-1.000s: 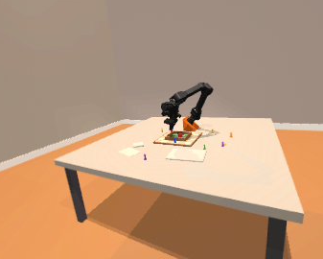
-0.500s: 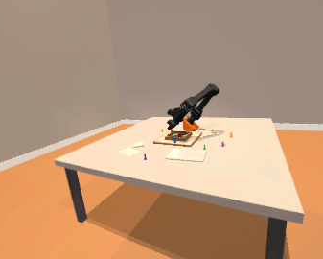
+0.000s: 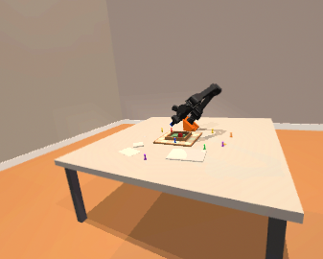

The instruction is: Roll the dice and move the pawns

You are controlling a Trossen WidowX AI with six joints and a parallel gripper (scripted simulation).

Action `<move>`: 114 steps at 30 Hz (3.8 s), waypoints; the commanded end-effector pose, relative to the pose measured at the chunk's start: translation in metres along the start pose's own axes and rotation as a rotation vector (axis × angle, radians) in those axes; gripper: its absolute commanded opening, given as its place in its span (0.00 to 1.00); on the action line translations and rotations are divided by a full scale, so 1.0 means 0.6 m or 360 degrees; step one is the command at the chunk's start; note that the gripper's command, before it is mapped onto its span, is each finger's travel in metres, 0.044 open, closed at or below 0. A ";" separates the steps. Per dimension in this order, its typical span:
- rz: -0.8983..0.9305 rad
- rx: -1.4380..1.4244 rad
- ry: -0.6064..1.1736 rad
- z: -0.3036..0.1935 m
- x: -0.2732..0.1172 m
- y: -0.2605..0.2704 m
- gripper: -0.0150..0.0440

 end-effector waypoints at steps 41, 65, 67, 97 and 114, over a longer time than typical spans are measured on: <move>0.0003 0.0003 -0.0013 0.052 -0.054 0.021 0.88; 0.0260 -0.0502 0.1189 0.089 0.076 -0.037 0.73; 0.0356 -0.0722 0.1180 0.098 0.091 -0.062 0.64; 0.1074 -0.2187 0.0971 0.093 0.164 -0.226 0.59; 0.1075 -0.2187 0.0971 0.057 0.199 -0.222 0.59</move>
Point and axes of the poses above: the point midway between the two fingers, 35 mm back from their tips, its own x axis out along the fingers, its own y axis across the jaws, z = x × y, the point moved 3 cm from there along -x, back along the fingers, and after that the axes turned 6 degrees about -x, right-handed, at the moved point
